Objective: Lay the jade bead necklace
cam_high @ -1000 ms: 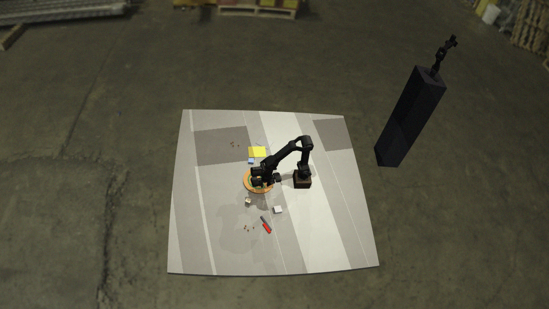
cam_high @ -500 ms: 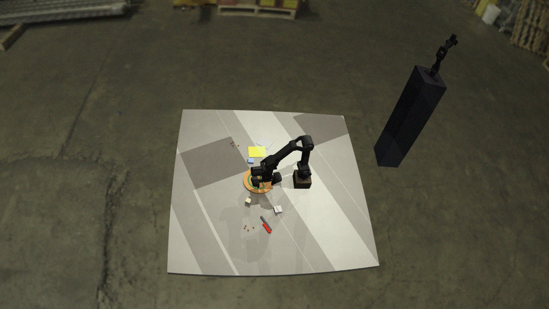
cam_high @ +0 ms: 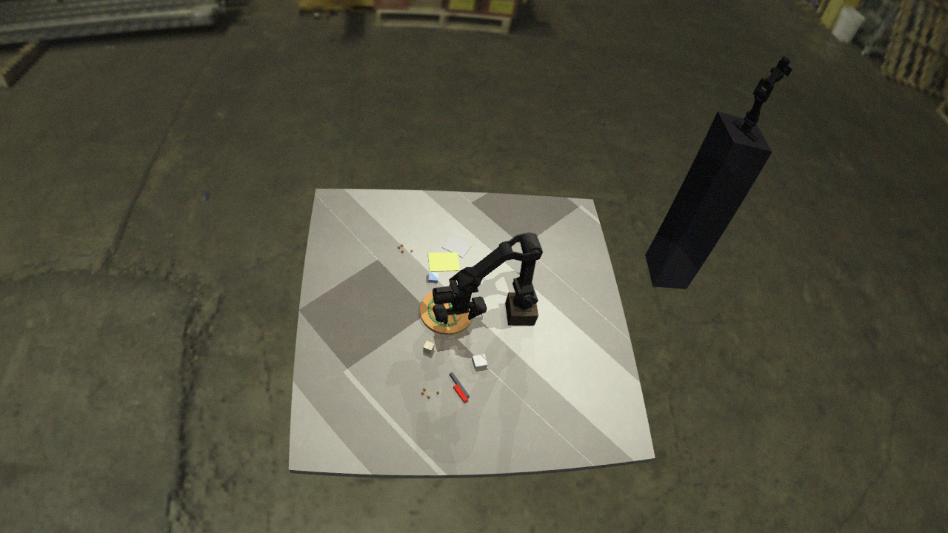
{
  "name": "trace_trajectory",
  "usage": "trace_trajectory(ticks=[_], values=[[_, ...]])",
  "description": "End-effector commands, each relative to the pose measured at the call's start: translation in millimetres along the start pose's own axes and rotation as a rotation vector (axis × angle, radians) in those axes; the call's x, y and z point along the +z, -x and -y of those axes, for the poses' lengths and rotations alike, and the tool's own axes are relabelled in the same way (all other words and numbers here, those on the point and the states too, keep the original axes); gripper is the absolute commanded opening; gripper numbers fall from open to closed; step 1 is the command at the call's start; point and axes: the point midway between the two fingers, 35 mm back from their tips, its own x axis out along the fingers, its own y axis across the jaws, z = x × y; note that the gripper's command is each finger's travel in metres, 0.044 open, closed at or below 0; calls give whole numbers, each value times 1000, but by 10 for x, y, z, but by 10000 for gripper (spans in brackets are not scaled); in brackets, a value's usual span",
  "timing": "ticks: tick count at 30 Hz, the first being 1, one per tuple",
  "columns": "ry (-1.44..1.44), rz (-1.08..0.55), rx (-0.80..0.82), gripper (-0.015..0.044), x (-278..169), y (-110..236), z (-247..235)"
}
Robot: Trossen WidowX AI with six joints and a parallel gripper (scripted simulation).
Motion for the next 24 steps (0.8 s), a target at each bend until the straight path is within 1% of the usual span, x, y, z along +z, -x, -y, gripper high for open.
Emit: trace_trajectory(ticks=[1, 7, 10, 19, 24], values=[[-2, -1, -1, 440, 0, 5, 0], [-2, -1, -1, 440, 0, 5, 0], [49, 0, 0, 361, 104, 33, -24], [359, 7, -2, 125, 780, 220, -60], [525, 10, -3, 120, 1152, 326, 2]])
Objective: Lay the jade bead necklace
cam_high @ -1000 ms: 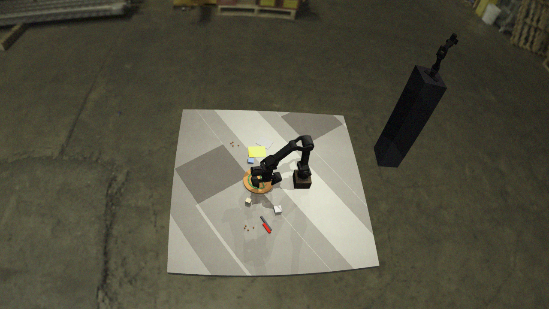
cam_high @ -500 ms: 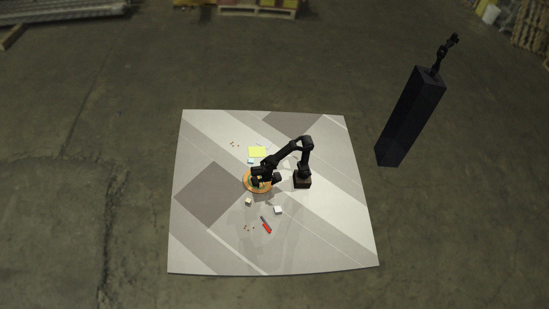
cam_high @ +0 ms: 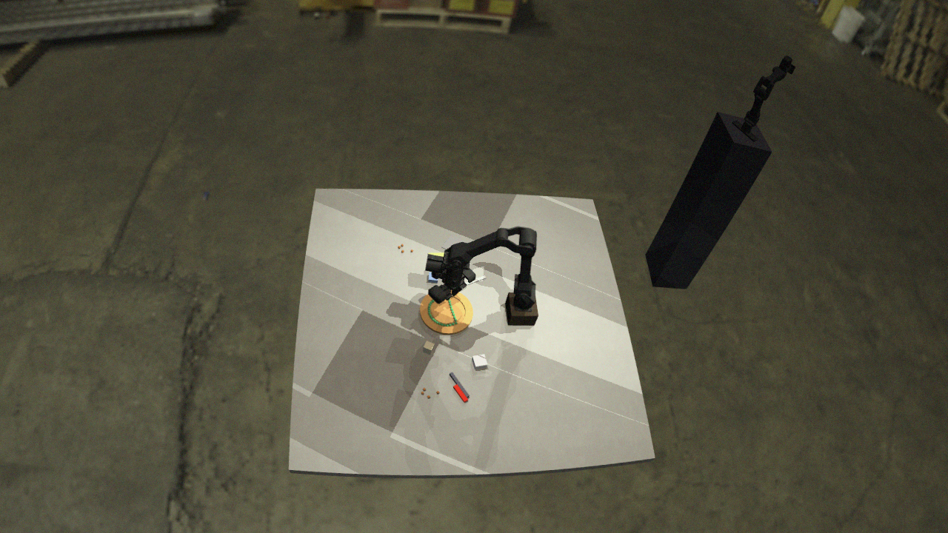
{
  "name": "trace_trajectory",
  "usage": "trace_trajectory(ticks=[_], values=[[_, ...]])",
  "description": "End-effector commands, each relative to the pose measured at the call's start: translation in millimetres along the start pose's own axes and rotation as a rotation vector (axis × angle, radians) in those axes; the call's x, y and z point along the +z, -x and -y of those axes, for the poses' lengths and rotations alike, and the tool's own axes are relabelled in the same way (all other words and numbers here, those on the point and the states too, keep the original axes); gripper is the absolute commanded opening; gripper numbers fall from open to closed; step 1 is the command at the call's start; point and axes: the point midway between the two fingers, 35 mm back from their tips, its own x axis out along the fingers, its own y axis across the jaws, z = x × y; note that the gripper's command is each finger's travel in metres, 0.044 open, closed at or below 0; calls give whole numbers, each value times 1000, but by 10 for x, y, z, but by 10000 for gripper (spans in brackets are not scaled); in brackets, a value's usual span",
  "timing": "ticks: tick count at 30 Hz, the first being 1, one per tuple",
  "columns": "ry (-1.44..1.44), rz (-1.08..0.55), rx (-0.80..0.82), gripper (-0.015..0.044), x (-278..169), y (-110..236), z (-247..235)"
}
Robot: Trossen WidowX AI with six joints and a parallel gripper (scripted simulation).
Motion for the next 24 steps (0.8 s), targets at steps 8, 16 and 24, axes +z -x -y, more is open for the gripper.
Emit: trace_trajectory(ticks=[8, 16, 24], values=[[111, 0, -2, 120, 219, 26, 152], [108, 13, 6, 120, 249, -29, 125], [109, 8, 3, 120, 240, -142, 133]])
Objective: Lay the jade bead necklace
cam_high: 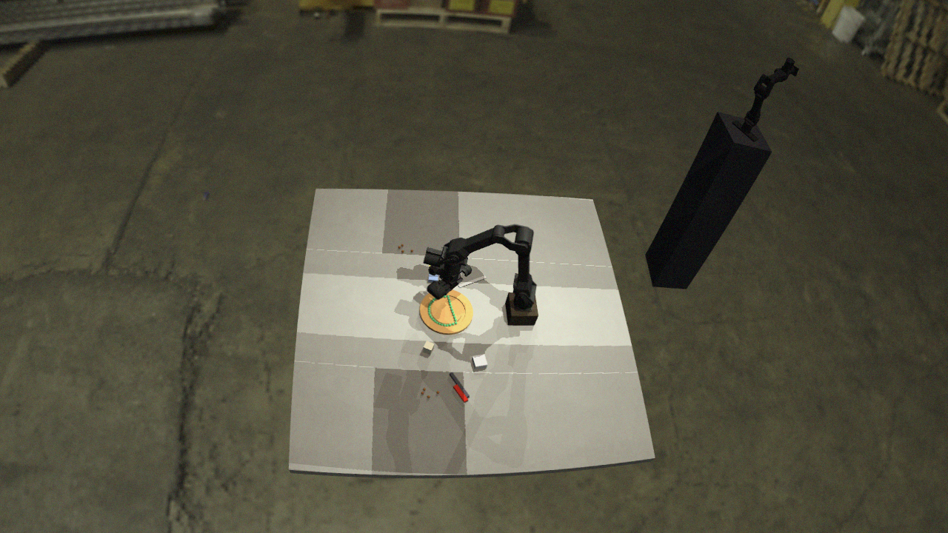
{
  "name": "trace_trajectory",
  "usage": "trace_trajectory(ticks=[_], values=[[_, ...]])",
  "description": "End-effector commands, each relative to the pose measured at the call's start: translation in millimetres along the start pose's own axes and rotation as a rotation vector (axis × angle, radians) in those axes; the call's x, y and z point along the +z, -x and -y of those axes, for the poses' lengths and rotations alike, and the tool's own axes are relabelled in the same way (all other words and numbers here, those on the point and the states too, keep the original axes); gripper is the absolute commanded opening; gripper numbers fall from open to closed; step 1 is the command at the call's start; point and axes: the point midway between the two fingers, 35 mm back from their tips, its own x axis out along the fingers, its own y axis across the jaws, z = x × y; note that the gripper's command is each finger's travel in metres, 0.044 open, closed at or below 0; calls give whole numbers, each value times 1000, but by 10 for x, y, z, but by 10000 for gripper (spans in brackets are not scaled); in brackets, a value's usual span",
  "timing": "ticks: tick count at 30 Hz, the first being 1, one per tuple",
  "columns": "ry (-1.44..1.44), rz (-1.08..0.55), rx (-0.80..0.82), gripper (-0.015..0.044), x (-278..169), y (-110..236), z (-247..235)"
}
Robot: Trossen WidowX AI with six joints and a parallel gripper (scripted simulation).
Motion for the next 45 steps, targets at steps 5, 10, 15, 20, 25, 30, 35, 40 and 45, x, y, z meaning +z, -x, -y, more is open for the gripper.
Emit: trace_trajectory(ticks=[5, 10, 15, 20, 25, 30, 35, 40, 45], values=[[2, -15, -8, 120, -41, -153, 25], [3, -19, -10, 120, -55, -235, 34], [3, -20, -11, 120, -60, -259, 37], [1, -15, -9, 94, -41, -240, 29], [1, -15, -9, 0, -41, -240, 29], [1, -15, -9, 0, -41, -240, 29], [1, -15, -9, 0, -41, -240, 29], [1, -15, -9, 0, -41, -240, 29], [1, -15, -9, 0, -41, -240, 29]])
